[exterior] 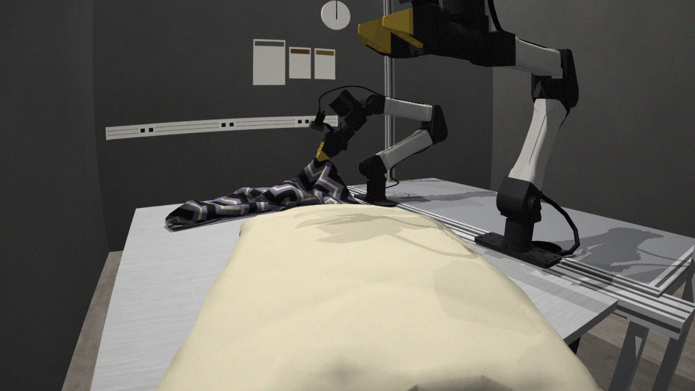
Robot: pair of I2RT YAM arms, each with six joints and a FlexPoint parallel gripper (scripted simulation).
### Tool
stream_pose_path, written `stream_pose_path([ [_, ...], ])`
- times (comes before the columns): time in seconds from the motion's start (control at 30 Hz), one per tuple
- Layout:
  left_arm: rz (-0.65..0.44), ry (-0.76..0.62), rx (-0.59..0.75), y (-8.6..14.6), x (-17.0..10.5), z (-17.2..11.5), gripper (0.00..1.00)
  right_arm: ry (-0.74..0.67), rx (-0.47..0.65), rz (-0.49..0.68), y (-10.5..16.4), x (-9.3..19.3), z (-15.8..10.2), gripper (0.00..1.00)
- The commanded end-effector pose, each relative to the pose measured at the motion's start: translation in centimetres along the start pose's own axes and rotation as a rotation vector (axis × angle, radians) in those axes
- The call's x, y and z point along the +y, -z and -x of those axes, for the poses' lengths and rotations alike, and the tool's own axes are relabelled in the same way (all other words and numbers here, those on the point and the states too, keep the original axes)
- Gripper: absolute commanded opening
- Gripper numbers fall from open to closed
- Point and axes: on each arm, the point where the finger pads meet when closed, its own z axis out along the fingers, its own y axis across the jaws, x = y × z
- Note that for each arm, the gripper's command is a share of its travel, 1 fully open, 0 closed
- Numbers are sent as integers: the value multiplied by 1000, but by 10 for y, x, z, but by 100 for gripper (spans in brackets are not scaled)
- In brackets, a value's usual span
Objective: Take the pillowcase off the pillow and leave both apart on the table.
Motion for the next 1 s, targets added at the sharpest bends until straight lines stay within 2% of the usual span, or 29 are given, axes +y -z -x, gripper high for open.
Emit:
stream_pose_path([
  [0.0,-8,-7,0,-1,-2,3,60,2,12,-1,2,1,2,0],
  [0.1,-8,-7,0,-1,-2,3,60,2,12,-2,2,0,2,0],
  [0.13,-8,-7,0,-1,-2,3,60,2,14,-1,1,1,-1,3],
  [0.97,-8,-7,0,-1,-2,3,60,3,15,0,1,1,-2,5],
])
